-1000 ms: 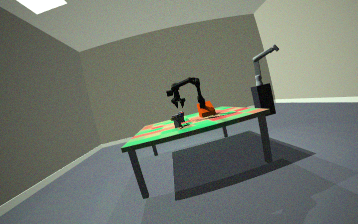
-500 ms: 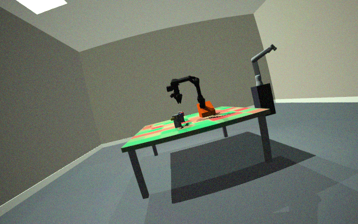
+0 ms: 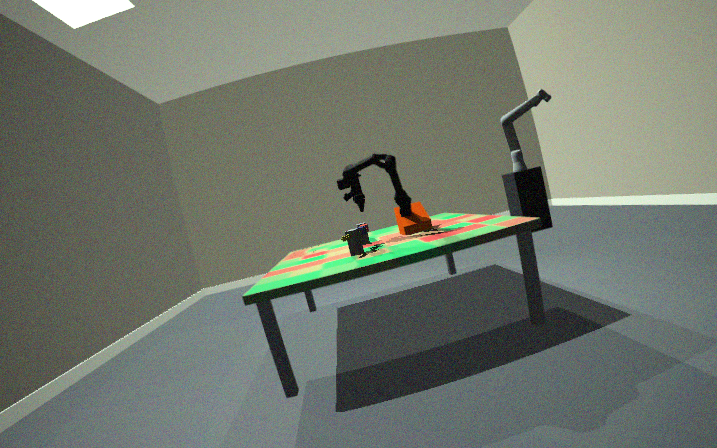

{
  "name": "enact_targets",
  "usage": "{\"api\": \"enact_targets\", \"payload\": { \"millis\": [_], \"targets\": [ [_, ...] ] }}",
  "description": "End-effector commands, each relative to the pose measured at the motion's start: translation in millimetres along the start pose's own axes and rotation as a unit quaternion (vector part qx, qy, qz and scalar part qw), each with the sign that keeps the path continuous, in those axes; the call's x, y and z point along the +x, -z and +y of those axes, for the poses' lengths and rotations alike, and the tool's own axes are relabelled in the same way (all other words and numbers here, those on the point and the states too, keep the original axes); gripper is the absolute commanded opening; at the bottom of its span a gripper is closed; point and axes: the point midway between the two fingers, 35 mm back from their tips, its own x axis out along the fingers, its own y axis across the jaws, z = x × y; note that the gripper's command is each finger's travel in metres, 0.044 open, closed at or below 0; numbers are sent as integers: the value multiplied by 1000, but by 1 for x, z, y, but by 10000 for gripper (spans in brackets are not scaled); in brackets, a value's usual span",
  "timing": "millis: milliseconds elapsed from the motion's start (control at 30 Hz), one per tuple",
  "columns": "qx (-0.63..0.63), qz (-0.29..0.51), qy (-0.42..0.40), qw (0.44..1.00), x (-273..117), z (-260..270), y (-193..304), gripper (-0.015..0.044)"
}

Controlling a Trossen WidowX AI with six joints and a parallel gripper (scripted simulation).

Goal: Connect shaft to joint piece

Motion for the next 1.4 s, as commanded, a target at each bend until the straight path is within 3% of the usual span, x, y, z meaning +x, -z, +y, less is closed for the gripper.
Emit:
{"api": "enact_targets", "payload": {
  "millis": [0,667,1367],
  "targets": [
    [27,-3,4,1000,1,-1,0,440],
    [302,-5,15,953,8,0,-1,440],
    [565,-15,24,825,15,1,-1,440]
  ]
}}
